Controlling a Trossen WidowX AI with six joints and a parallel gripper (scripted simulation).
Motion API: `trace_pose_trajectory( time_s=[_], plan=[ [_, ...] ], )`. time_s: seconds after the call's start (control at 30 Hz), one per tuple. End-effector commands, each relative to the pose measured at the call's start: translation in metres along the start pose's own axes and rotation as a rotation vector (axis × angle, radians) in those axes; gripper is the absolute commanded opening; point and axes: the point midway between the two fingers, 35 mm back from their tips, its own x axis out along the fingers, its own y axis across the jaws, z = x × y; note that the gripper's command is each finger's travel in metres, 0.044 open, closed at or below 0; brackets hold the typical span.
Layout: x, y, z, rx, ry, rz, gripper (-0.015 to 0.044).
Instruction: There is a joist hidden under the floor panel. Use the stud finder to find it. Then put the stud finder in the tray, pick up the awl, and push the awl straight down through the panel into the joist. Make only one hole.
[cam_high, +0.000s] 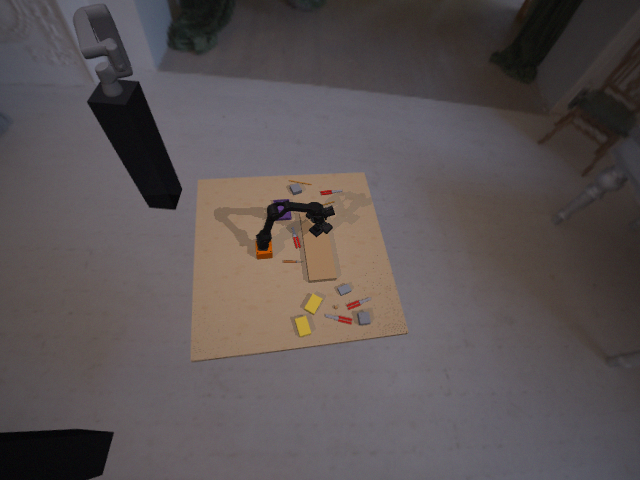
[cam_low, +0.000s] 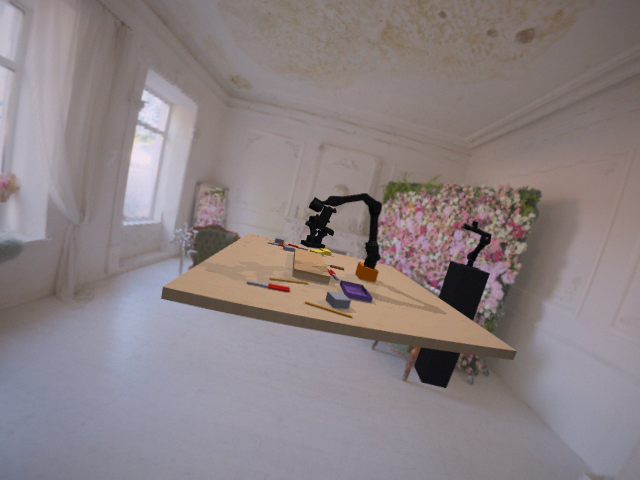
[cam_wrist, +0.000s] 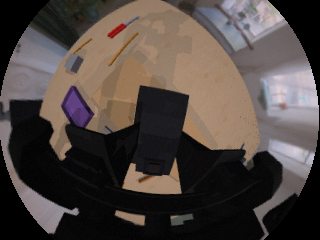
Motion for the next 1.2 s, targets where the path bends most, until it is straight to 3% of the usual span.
trace_pose_trajectory(
  time_s=[0.0,0.57,1.17],
  plan=[
    [0.002,0.027,0.011,-0.074,-0.01,0.022,0.0],
    [0.013,0.142,0.029,-0.36,-0.017,0.115,0.0],
    [0.015,0.261,0.01,-0.662,-0.018,0.218,0.0]
  ],
)
